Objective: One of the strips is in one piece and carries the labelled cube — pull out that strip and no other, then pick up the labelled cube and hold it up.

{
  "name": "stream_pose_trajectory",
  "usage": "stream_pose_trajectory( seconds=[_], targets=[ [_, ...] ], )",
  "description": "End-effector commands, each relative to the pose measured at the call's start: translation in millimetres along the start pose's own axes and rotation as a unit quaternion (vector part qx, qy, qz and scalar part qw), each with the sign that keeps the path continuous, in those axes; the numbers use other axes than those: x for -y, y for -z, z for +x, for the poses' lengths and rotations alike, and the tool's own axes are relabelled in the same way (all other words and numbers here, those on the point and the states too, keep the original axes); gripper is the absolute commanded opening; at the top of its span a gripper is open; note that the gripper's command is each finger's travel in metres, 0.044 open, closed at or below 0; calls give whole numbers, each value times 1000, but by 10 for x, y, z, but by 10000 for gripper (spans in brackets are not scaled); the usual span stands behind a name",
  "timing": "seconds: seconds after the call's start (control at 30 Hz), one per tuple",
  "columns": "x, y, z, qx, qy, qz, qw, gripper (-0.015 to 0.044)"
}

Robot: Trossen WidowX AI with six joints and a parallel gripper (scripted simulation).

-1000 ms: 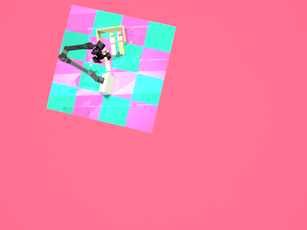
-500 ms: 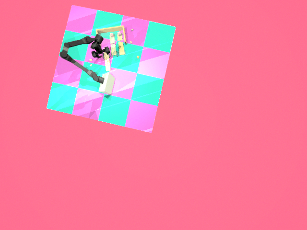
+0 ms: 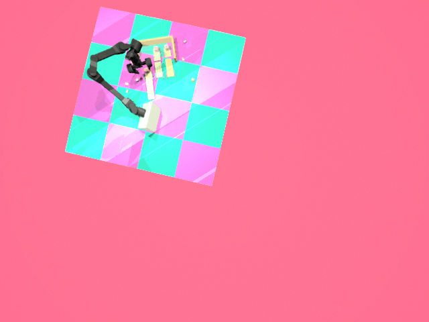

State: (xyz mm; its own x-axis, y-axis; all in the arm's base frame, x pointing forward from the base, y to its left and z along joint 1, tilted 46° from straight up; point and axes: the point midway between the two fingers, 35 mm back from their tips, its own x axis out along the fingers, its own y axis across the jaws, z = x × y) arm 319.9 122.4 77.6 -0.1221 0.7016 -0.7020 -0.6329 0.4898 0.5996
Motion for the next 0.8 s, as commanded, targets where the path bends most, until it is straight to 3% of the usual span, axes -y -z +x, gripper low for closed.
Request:
stream_pose_trajectory(
  seconds=[0.0,0.23,0.47,0.77],
  targets=[
    [26,-150,-2,0,-3,3,1000,440],
    [63,-372,-11,1,-3,3,1000,440],
    [67,-377,76,1,-2,3,1000,256],
    [70,-382,223,1,-2,2,1000,250]
  ],
)
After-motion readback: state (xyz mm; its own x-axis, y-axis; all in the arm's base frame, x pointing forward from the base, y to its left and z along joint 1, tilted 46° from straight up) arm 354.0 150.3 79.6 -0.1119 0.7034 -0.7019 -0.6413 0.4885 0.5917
